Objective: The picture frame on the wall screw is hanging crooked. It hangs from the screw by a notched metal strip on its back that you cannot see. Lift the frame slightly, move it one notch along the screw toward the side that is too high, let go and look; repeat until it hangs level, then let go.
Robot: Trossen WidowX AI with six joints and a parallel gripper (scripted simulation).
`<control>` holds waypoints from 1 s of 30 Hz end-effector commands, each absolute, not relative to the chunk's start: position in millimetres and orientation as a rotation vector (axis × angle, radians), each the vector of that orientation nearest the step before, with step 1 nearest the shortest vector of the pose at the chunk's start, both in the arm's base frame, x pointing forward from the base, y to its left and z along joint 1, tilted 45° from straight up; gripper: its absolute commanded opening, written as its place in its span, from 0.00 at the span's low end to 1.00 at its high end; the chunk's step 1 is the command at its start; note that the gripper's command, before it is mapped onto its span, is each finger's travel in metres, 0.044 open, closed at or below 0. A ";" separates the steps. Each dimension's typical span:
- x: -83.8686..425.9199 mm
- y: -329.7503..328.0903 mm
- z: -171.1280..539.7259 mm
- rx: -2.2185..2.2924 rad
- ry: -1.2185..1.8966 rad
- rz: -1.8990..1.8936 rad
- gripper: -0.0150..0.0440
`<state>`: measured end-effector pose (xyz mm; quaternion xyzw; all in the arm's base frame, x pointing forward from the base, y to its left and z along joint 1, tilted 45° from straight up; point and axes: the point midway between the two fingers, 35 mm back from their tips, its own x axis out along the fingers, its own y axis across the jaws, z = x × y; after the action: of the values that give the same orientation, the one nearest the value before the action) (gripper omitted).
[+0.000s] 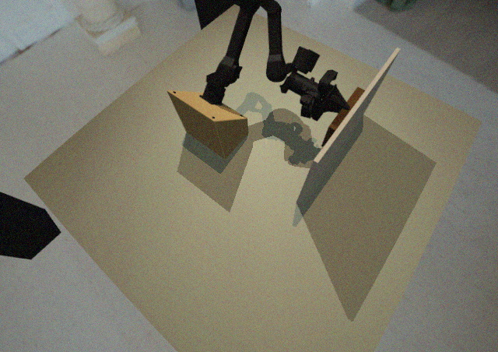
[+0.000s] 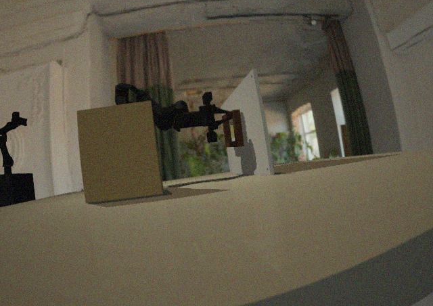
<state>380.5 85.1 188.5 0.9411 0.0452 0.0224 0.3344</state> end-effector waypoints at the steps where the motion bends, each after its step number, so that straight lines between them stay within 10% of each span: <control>1: 380.5 85.5 188.0 2.423 0.114 0.059 0.25; 17: 380.4 86.7 187.3 2.341 0.110 0.062 0.25; 27: 380.5 86.3 187.7 2.359 0.113 0.062 0.69; 30: 380.5 86.3 187.7 2.359 0.113 0.062 0.69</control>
<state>380.6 86.2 187.7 0.9229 0.0436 0.0244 0.3818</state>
